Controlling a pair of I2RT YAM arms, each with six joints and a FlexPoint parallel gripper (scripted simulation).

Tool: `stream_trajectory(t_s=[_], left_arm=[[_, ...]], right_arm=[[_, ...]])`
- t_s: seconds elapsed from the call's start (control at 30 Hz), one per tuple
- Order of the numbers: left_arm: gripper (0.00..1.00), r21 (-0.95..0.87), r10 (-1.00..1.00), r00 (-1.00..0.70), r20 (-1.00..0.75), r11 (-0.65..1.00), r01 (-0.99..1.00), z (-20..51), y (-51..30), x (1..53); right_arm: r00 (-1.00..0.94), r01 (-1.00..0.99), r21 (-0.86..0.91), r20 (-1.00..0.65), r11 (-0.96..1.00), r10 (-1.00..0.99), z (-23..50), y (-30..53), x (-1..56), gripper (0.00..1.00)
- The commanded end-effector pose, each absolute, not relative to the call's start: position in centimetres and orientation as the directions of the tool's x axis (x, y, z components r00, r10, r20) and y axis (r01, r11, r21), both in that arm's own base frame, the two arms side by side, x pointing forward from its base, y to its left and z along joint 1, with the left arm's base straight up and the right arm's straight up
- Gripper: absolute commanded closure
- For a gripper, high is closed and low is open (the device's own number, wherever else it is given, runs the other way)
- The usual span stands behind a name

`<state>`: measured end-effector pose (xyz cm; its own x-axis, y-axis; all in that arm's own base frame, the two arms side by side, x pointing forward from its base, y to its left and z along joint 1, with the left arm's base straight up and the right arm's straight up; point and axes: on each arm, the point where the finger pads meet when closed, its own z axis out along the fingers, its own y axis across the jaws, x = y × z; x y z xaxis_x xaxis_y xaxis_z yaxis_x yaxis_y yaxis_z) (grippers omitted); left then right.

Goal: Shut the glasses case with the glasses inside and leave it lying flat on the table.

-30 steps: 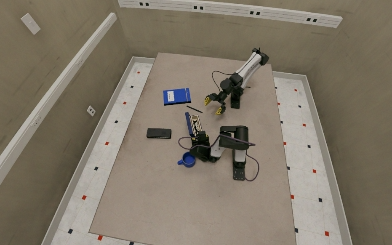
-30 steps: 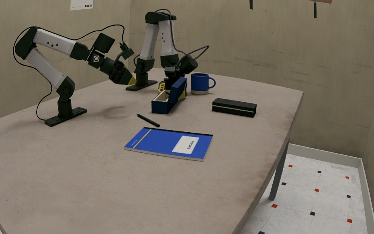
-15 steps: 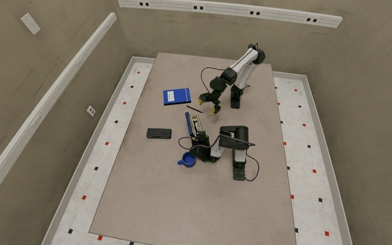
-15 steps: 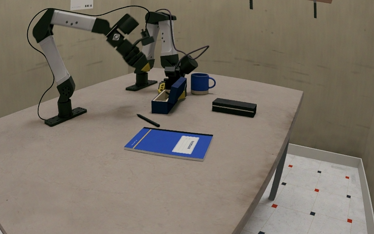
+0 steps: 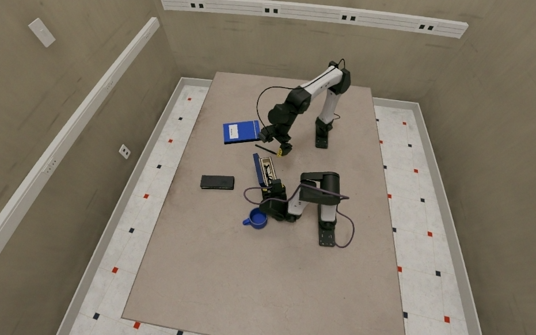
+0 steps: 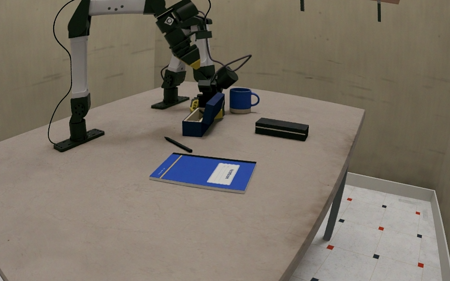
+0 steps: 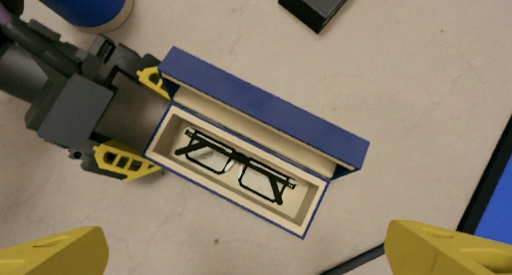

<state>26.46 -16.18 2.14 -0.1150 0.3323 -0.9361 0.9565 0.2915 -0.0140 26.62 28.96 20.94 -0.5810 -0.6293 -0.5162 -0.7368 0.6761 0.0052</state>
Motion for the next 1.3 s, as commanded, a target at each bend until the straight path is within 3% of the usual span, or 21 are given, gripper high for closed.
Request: stream_trajectory(t_s=[0.0, 0.93, 1.07, 1.27], left_arm=[[0.5, 0.011, 0.326, -0.088, -0.941, 0.29, 0.957, 2.6, -16.2, 26.8], [0.5, 0.011, 0.326, -0.088, -0.941, 0.29, 0.957, 2.6, -16.2, 26.8], [0.5, 0.011, 0.326, -0.088, -0.941, 0.29, 0.957, 2.6, -16.2, 26.8], [0.5, 0.011, 0.326, -0.088, -0.941, 0.29, 0.957, 2.6, -16.2, 26.8]], right_arm=[[-0.618, -0.724, -0.006, -0.439, 0.69, -0.652, 21.6, 28.6, 27.2, 0.0], [-0.617, -0.728, 0.0, -0.437, 0.686, -0.655, 22.6, 30.2, 28.5, 0.0], [-0.7, -0.67, 0.077, -0.399, 0.739, -0.593, 22.0, 30.4, 28.2, 0.44], [-0.917, -0.378, 0.271, -0.239, 0.885, -0.318, 20.3, 30.5, 29.0, 0.44]])
